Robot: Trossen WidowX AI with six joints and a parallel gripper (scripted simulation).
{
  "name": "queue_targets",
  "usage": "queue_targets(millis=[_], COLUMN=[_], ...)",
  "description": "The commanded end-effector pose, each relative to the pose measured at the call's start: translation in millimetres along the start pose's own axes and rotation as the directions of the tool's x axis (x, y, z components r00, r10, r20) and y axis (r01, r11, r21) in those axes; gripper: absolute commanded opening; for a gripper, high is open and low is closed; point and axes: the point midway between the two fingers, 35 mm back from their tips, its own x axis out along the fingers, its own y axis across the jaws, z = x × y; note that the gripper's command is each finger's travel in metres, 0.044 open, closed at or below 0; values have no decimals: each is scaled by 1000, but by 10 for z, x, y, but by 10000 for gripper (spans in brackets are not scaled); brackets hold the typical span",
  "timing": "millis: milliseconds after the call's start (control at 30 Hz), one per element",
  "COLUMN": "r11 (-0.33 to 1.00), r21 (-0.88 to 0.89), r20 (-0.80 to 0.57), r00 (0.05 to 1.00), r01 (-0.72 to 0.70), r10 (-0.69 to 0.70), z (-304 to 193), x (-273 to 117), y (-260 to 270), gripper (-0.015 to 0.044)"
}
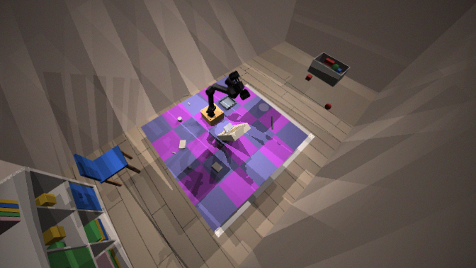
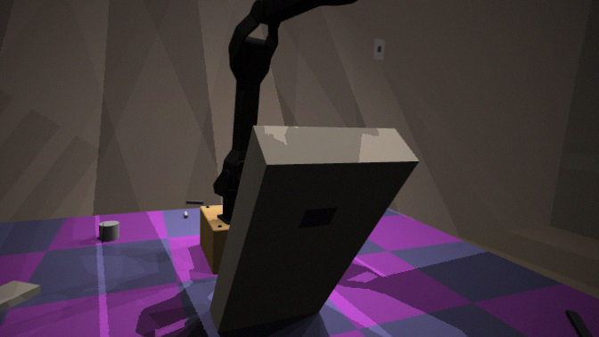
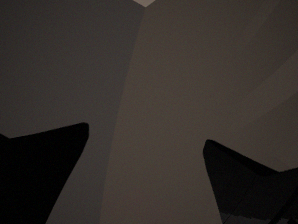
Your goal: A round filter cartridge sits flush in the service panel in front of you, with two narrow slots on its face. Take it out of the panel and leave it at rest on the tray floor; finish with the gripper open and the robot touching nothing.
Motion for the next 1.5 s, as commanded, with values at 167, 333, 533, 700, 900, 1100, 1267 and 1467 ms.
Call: queue_targets(millis=[167,333,533,700,900,1100,1267,1467], r11=[846,412,-91,-255,-390,-425,-376,-245], r21=[-527,-911,-943,-840,-622,-325,-45,290], r20=[-102,-180,-215,-216,-206,-184,-157,-117], r00=[982,917,795,726,622,497,378,220], r01=[81,-19,-320,-480,-679,-845,-926,-925], r10=[-157,-355,-567,-653,-755,-848,-912,-968], z=[30,145,363,484,661,871,1064,1311], x=[-110,-366,-792,-1021,-1358,-1758,-2137,-2638], y=[-288,-647,-1026,-1176,-1354,-1511,-1615,-1699], gripper=[243,111,106,106,106,106,106,106])
